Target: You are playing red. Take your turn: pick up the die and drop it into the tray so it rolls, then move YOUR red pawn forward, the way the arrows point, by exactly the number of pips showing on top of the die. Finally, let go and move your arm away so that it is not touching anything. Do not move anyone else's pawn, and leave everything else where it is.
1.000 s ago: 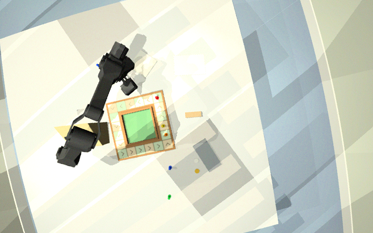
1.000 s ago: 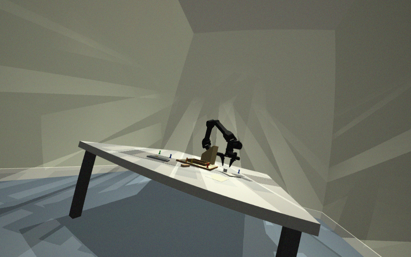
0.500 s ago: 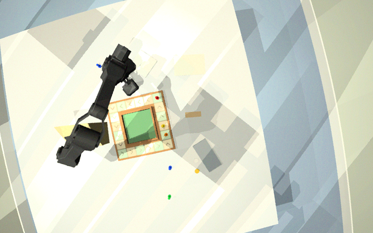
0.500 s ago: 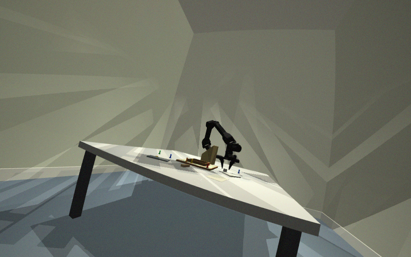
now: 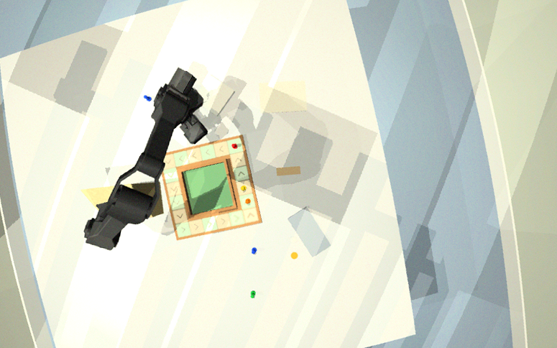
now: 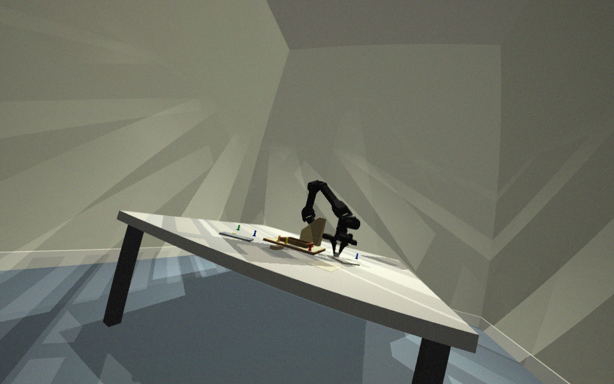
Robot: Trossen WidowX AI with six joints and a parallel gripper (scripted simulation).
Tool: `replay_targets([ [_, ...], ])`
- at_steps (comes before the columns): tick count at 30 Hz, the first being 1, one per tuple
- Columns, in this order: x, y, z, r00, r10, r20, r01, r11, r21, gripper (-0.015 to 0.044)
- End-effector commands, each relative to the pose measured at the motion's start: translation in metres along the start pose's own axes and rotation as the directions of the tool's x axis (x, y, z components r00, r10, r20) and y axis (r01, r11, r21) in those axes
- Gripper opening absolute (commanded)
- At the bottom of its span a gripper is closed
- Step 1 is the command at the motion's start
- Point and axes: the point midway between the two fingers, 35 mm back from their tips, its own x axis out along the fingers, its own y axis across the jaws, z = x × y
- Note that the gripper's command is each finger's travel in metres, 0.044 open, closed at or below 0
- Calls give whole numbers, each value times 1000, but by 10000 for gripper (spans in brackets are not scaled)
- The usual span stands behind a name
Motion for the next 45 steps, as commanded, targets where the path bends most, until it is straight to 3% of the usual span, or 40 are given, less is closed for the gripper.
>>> replay_targets([
  [1, 1, 0, 0, 1000, -3, 1, 3, 1000, -3, 78],
  [5, -5, 0, 1, 1000, -2, 1, 2, 1000, -3, 0],
  [18, -121, 5, -8, 1000, 2, 1, -2, 1000, -5, 0],
  [24, -123, 1, -8, 1000, 3, 2, -3, 1000, -21, 0],
  [45, -113, -106, -24, 1000, 17, 16, -7, 871, -491, 0],
])
